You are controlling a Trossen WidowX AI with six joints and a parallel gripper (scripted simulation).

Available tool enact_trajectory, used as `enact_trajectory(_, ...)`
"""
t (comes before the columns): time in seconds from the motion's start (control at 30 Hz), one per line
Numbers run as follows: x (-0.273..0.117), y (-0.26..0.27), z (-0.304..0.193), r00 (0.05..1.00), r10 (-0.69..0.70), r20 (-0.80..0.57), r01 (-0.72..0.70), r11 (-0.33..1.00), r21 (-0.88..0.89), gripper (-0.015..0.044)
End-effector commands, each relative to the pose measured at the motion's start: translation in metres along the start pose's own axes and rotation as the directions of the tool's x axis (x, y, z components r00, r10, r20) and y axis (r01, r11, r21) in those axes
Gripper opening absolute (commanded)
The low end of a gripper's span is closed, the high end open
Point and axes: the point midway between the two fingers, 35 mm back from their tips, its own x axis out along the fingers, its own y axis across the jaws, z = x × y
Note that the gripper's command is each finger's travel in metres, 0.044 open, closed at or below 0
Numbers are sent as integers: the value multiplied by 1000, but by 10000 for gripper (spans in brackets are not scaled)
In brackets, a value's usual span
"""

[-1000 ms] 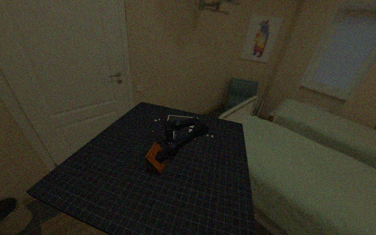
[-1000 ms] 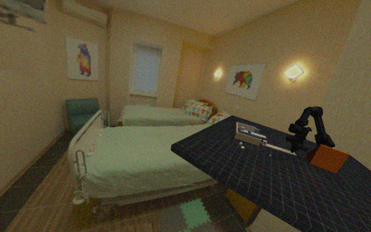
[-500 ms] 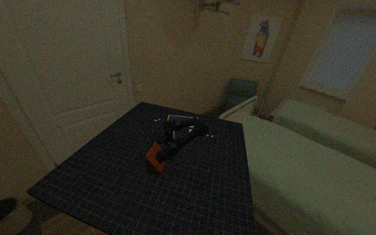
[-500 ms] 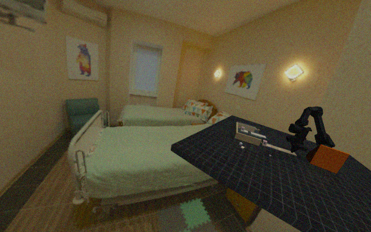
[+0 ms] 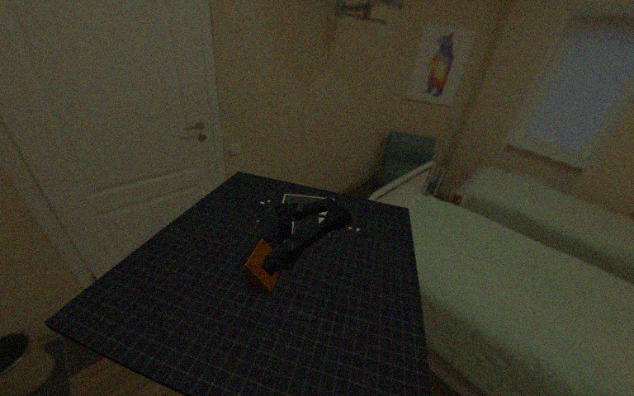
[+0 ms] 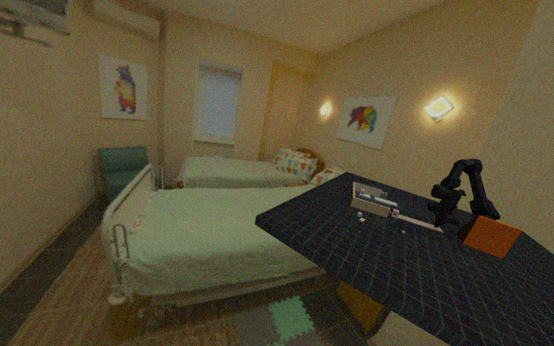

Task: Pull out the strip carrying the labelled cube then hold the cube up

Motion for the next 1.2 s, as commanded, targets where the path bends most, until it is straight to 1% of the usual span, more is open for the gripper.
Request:
enact_trajectory(0.0,-6,0,1,1000,3,-5,-3,1000,-2,0)
enact_trajectory(0.13,-40,1,3,1000,2,-30,-3,1000,-12,0)
enact_trajectory(0.27,-42,0,3,1000,2,-31,-2,1000,-12,0)
enact_trajectory(0.3,-41,0,5,1000,2,-31,-2,1000,10,26)
enact_trajectory(0.33,-40,0,13,1000,2,-31,0,997,77,53)
enact_trajectory(0.4,-40,0,23,1000,2,-31,3,988,155,105)
enact_trajectory(0.83,-44,3,72,1000,2,-29,3,986,167,440)
enact_trajectory(1.17,-48,4,111,1000,2,-27,3,986,169,440)
